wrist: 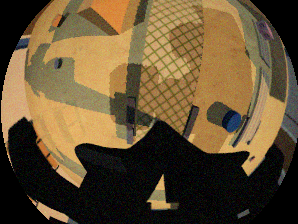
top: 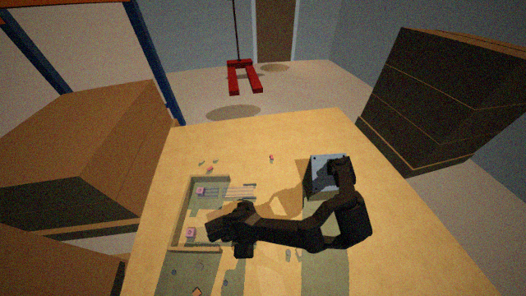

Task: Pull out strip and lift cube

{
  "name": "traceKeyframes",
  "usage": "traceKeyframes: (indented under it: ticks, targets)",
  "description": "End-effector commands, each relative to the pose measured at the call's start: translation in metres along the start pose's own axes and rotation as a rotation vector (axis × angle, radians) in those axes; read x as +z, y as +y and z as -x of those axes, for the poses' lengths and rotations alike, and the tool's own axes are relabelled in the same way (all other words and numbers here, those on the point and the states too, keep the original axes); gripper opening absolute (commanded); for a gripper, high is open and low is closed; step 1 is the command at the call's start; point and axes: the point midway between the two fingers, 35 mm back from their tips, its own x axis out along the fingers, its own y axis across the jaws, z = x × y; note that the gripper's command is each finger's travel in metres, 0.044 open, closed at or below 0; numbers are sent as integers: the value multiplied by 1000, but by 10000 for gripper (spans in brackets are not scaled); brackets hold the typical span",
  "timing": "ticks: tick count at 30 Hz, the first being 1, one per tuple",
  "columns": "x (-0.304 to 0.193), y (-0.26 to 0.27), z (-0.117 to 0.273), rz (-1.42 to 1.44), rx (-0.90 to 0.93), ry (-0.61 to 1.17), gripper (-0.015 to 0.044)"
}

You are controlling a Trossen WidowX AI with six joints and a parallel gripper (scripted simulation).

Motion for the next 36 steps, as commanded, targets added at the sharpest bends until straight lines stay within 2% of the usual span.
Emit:
traceKeyframes:
  ticks: [1,36]
  targets:
    - [1,-1,-1,-3,-4,-2,0]
    - [3,0,-5,-3,-4,-2,0]
